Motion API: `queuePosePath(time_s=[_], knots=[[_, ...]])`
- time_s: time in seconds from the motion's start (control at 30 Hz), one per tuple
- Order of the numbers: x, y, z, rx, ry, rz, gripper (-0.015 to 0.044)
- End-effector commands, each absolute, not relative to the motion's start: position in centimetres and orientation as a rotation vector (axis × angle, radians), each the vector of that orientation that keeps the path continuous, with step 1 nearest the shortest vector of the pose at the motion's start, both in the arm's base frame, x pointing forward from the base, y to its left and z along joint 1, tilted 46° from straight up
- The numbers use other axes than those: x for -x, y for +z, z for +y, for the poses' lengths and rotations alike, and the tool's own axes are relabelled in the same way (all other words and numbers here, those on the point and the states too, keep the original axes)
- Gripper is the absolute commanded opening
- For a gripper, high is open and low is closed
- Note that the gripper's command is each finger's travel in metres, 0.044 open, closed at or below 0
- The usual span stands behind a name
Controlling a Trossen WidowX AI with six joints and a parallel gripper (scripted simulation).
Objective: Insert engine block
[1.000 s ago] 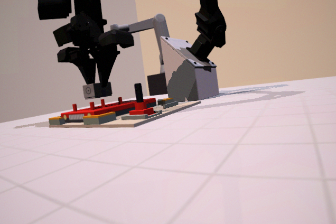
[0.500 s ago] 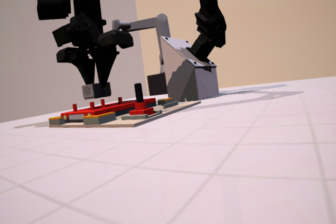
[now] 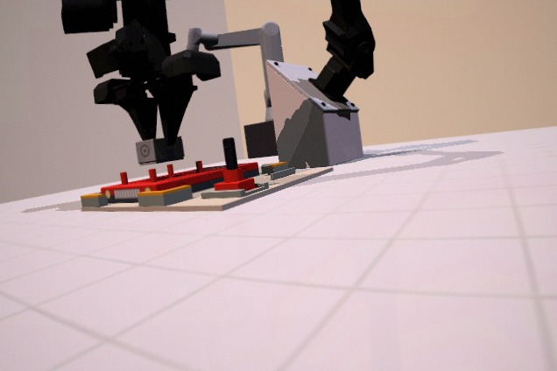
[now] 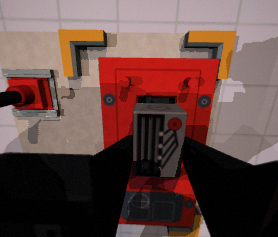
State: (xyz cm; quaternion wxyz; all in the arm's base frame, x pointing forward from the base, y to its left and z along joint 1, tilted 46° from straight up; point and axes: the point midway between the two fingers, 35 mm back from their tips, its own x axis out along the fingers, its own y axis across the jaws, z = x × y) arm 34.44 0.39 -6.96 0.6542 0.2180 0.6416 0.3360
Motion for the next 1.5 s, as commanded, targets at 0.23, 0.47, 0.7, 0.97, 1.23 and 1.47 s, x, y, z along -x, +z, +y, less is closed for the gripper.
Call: queuePosePath(time_s=[0.23,0.47,0.7,0.97,1.23,1.47], knots=[[-34.42,-7.1,0.32,-0.495,0.756,1.46,0.0158],[-34.43,-7.18,0.39,-0.489,0.761,1.456,0.0158],[-34.42,-7.3,0.51,-0.488,0.763,1.456,0.0158],[-34.42,-7.47,0.63,-0.495,0.756,1.46,0.0158],[-34.41,-7.59,0.75,-0.495,0.757,1.46,0.0158],[-34.42,-7.72,0.86,-0.494,0.757,1.459,0.0158]])
